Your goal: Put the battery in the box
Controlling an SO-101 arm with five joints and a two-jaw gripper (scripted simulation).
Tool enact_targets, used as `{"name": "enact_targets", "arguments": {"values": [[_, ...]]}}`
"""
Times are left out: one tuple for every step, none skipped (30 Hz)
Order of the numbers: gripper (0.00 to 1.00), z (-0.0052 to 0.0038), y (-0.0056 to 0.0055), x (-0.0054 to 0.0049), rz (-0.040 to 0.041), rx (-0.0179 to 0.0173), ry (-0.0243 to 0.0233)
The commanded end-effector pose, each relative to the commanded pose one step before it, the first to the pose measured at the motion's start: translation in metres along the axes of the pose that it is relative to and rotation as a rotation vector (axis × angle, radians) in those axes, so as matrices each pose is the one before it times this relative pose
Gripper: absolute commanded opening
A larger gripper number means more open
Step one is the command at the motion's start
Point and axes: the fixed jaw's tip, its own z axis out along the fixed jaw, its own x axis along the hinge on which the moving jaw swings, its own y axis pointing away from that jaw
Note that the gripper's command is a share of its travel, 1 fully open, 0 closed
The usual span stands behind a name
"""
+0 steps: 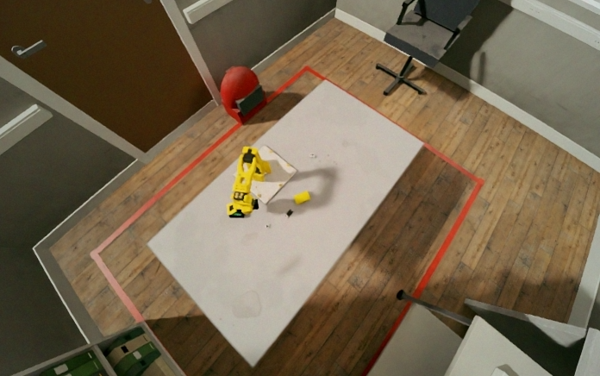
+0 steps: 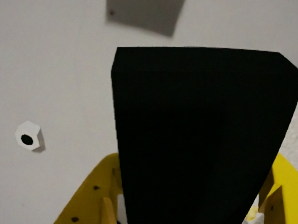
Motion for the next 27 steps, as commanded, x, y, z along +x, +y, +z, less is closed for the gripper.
{"name": "enact_targets", "arguments": {"values": [[0.23, -0.000032, 0.00024, -0.00021, 0.00078, 0.00578, 0.00343], [0.23, 0.000000, 0.00000, 0.00000, 0.00000, 0.00000, 0.00000], [0.23, 0.000000, 0.00000, 0.00000, 0.00000, 0.00000, 0.00000], [0.23, 0.000000, 0.00000, 0.00000, 0.00000, 0.00000, 0.00000], [0.23, 0.000000, 0.00000, 0.00000, 0.00000, 0.00000, 0.00000], [0.23, 0.000000, 0.00000, 0.00000, 0.00000, 0.00000, 0.00000], [0.23, 0.000000, 0.00000, 0.00000, 0.00000, 0.00000, 0.00000], [0.23, 0.000000, 0.00000, 0.00000, 0.00000, 0.00000, 0.00000], [0.23, 0.000000, 0.00000, 0.00000, 0.00000, 0.00000, 0.00000], [0.23, 0.000000, 0.00000, 0.00000, 0.00000, 0.00000, 0.00000], [0.23, 0.000000, 0.00000, 0.00000, 0.00000, 0.00000, 0.00000], [0.23, 0.000000, 0.00000, 0.00000, 0.00000, 0.00000, 0.00000], [0.23, 0.000008, 0.00000, 0.00000, 0.00000, 0.00002, -0.00001], [0.23, 0.000066, -0.00004, 0.00000, 0.00000, 0.00000, 0.00000], [0.23, 0.000145, -0.00007, -0.00001, 0.00000, 0.00000, 0.00000], [0.23, 0.000247, -0.00012, -0.00002, 0.00000, 0.00000, 0.00000], [0.23, 0.000344, -0.00017, -0.00002, 0.00000, 0.00000, 0.00000], [0.23, 0.000410, -0.00020, -0.00002, 0.00000, 0.00000, 0.00000], [0.23, 0.000464, -0.00023, -0.00003, 0.00000, 0.00000, 0.00000], [0.23, 0.000482, -0.00024, -0.00002, 0.00000, 0.00000, 0.00003], [0.23, 0.000464, -0.00024, -0.00003, 0.00000, 0.00000, 0.00000], [0.23, 0.000416, -0.00021, -0.00002, 0.00000, 0.00000, 0.00000], [0.23, 0.000338, -0.00018, -0.00001, 0.00000, 0.00000, 0.00000], [0.23, 0.000247, -0.00012, -0.00001, 0.00000, 0.00003, 0.00000], [0.23, 0.000145, -0.00008, -0.00001, 0.00000, 0.00000, 0.00000], [0.23, 0.000066, -0.00004, 0.00000, 0.00000, 0.00000, 0.00000], [0.23, 0.000012, -0.00001, 0.00000, 0.00000, 0.00000, 0.00000]]}}
